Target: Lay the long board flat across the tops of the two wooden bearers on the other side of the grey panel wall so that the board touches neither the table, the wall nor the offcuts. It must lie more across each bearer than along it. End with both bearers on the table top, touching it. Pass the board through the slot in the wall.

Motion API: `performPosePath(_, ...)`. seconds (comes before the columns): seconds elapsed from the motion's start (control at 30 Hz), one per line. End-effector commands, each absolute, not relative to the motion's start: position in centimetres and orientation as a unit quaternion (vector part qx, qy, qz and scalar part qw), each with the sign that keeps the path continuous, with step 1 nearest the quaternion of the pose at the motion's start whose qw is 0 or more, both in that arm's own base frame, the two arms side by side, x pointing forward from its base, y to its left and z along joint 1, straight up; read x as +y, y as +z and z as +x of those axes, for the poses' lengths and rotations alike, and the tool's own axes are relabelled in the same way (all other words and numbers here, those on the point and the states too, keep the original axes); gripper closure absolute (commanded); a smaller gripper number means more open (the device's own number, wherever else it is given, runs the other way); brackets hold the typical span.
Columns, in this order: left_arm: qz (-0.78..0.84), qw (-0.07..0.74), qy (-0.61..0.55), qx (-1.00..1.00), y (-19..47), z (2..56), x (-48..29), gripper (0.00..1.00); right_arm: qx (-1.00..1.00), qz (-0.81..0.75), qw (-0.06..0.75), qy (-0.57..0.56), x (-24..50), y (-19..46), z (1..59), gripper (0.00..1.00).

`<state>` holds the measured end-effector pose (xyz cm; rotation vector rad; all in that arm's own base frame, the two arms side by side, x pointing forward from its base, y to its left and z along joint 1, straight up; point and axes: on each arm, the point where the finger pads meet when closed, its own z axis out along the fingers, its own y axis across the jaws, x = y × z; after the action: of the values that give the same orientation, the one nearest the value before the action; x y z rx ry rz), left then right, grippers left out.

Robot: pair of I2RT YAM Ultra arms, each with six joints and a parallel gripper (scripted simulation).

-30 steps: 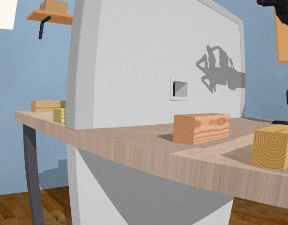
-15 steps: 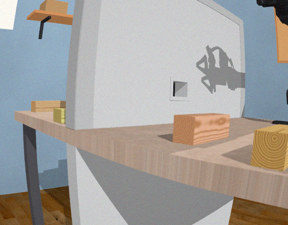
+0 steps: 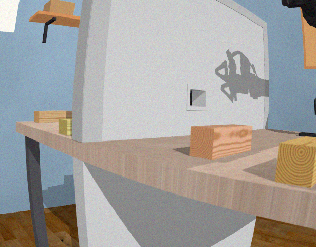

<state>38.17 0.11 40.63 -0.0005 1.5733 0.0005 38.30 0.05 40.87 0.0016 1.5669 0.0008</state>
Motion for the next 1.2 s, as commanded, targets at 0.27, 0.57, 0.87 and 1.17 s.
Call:
performPosePath(0.27,0.005,0.741,-0.01,0.671,44.7,36.8,-0.5,0.25,0.692,-0.001,0.722,-0.002,0.2,42.7,37.1,0.25)
performPosePath(0.57,0.005,0.741,-0.01,0.671,44.7,36.8,-0.5,0.25,0.694,-0.003,0.72,0.0,0.4,42.1,37.0,0.25)
performPosePath(0.87,0.005,0.741,-0.01,0.671,44.7,36.8,-0.5,0.25,0.691,-0.004,0.723,0.001,0.5,42.3,37.4,0.25)
performPosePath(1.17,0.005,0.741,-0.01,0.671,44.7,36.8,-0.5,0.25,0.691,-0.001,0.723,-0.002,0.2,42.0,37.4,0.25)
